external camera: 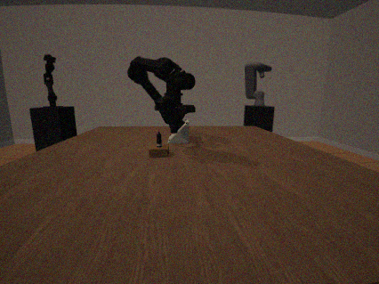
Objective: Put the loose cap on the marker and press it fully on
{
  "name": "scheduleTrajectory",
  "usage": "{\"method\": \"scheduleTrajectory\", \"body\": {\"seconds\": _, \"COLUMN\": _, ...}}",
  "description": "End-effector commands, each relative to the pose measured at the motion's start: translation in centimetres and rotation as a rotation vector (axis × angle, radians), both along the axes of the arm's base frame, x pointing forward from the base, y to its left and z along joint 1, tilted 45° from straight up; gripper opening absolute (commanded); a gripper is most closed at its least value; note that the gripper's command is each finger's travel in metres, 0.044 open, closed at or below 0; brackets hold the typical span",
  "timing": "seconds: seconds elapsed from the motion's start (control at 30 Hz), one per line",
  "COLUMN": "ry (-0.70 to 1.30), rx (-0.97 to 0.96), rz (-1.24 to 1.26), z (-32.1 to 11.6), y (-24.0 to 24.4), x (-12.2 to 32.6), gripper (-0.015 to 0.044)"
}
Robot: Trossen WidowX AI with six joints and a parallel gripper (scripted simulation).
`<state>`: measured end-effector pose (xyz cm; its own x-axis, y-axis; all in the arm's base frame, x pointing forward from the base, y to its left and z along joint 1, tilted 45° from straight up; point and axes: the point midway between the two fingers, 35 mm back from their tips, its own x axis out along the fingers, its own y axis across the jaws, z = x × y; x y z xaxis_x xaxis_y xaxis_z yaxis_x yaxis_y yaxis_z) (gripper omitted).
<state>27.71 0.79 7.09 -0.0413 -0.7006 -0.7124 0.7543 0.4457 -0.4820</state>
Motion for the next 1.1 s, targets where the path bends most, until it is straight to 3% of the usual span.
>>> {"method": "scheduleTrajectory", "body": {"seconds": 0.0, "ry": -0.004, "rx": -0.001, "rz": 0.001, "z": 1.9, "y": -0.7, "x": 0.6, "gripper": 0.0000}}
{"method": "scheduleTrajectory", "body": {"seconds": 0.37, "ry": -0.004, "rx": -0.006, "rz": 0.000, "z": 6.0, "y": -2.5, "x": 1.5, "gripper": 0.0000}}
{"method": "scheduleTrajectory", "body": {"seconds": 1.07, "ry": -0.004, "rx": -0.005, "rz": 0.000, "z": 4.8, "y": -3.7, "x": 1.5, "gripper": 0.0000}}
